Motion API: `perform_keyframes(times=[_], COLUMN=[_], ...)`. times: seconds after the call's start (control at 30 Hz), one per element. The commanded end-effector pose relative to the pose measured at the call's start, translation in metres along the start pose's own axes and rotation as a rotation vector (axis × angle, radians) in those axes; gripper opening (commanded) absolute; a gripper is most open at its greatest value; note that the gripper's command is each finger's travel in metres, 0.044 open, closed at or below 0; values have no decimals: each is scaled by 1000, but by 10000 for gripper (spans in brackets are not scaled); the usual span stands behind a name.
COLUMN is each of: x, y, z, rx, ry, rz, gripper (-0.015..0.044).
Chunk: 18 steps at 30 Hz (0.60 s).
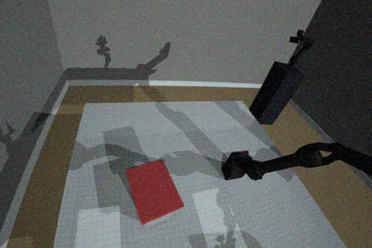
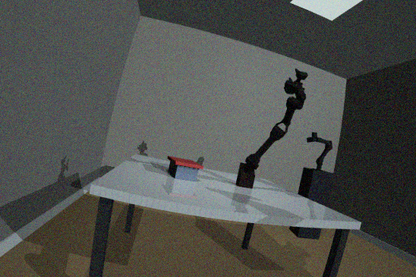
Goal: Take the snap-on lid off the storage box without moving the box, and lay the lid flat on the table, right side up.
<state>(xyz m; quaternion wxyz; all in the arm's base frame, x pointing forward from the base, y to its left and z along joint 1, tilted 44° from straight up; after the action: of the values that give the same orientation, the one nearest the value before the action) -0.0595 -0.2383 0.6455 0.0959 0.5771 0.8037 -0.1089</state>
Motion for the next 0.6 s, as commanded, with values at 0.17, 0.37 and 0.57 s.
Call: perform_keyframes(times=[0.17, 0.37, 0.57], x=[31, 65, 105], y=[19, 54, 117], z=[-43, -83, -118], rx=[222, 452, 738], ry=[-154, -318, -531], rz=[148, 288, 433], gripper=[242, 235, 235])
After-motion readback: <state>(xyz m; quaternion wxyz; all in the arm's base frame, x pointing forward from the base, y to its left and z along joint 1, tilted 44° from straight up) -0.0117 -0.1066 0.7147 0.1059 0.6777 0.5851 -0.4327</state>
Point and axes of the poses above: the point midway between the two fingers, 35 mm back from their tips, its own x axis back along the fingers, its own z axis across the jaws, y = z × x, the point moved 2 cm from there along x, back along the fingers, and after that the axes turned 1 degree about x, right-handed, at the moved point
